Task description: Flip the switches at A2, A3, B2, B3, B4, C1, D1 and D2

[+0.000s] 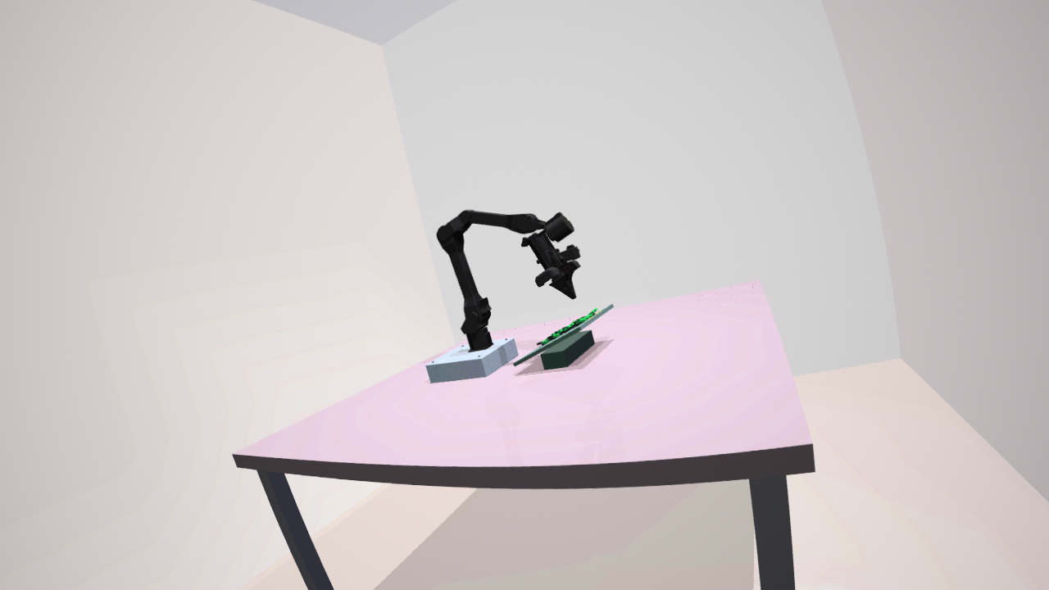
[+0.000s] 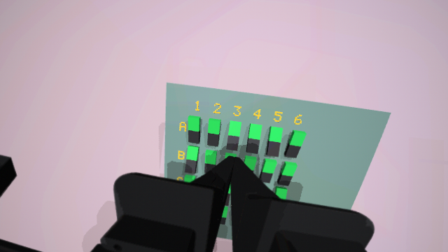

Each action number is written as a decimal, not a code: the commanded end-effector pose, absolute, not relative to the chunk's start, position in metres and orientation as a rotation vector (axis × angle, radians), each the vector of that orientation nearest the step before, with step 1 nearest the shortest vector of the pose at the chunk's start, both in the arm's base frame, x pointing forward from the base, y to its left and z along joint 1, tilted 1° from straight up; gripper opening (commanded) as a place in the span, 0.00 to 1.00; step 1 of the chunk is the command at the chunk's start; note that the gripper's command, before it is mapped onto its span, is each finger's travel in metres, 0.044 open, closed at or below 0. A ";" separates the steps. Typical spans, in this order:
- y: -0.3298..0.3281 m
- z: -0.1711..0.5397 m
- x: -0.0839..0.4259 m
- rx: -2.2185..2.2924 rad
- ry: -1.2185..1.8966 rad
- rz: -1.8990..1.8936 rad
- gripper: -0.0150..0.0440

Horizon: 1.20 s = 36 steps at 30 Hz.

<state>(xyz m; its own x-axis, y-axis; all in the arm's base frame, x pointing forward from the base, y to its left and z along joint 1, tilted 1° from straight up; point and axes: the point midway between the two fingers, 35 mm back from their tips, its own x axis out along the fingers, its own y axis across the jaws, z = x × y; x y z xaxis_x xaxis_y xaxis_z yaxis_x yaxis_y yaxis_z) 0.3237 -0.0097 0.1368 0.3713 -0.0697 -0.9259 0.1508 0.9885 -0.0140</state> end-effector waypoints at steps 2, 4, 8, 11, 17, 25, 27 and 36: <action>-0.010 0.108 0.328 0.069 1.184 -0.129 0.25; -0.010 0.108 0.328 0.069 1.184 -0.129 0.25; -0.010 0.104 0.330 0.069 1.184 -0.129 0.25; -0.011 0.099 0.331 0.069 1.184 -0.129 0.25; -0.011 0.097 0.332 0.069 1.184 -0.129 0.25; -0.012 0.086 0.336 0.069 1.183 -0.129 0.25; -0.012 0.086 0.337 0.069 1.183 -0.129 0.25; -0.012 0.086 0.337 0.069 1.183 -0.129 0.25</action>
